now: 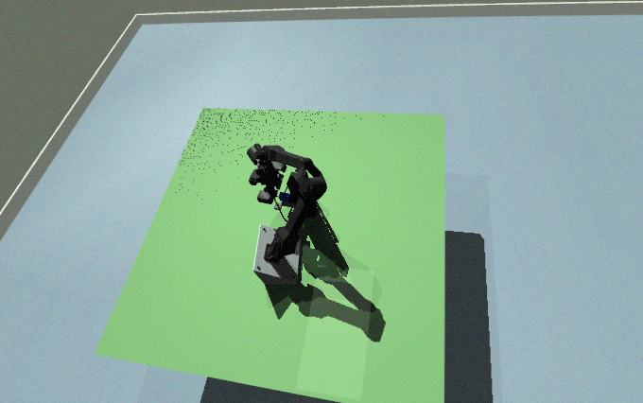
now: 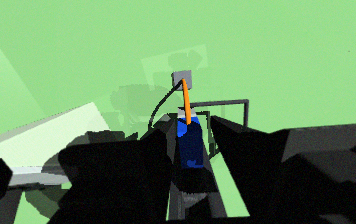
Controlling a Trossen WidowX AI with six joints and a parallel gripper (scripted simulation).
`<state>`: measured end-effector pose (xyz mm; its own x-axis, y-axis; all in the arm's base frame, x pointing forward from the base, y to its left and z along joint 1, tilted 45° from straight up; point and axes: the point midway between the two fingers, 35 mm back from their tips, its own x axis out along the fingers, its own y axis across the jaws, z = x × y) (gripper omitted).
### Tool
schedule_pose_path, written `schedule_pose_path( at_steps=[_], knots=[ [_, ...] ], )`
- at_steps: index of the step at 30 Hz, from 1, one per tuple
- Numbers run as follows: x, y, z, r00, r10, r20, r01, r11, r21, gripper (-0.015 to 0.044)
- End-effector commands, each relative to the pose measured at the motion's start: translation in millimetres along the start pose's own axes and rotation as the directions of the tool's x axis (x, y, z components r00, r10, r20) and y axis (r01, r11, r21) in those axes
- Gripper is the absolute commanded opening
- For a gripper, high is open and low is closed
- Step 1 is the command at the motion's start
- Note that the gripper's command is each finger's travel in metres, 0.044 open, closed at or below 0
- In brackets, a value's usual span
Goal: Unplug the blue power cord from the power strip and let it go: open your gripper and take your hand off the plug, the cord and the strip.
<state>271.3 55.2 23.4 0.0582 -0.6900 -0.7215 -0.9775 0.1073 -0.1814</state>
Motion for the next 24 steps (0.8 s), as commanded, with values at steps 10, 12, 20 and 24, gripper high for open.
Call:
schedule_pose_path(
  at_steps=[10, 12, 20, 24],
  knots=[
    [1, 3, -23, 1.000, 0.001, -0.007, -0.001, 1.000, -0.006, 0.0160],
    [1, 3, -23, 1.000, 0.001, -0.007, -0.001, 1.000, -0.006, 0.0160],
    [4, 3, -23, 1.000, 0.001, -0.007, -0.001, 1.000, -0.006, 0.0160],
    [11, 3, -23, 1.000, 0.000, -0.007, 0.000, 1.000, -0.006, 0.0160]
  ],
)
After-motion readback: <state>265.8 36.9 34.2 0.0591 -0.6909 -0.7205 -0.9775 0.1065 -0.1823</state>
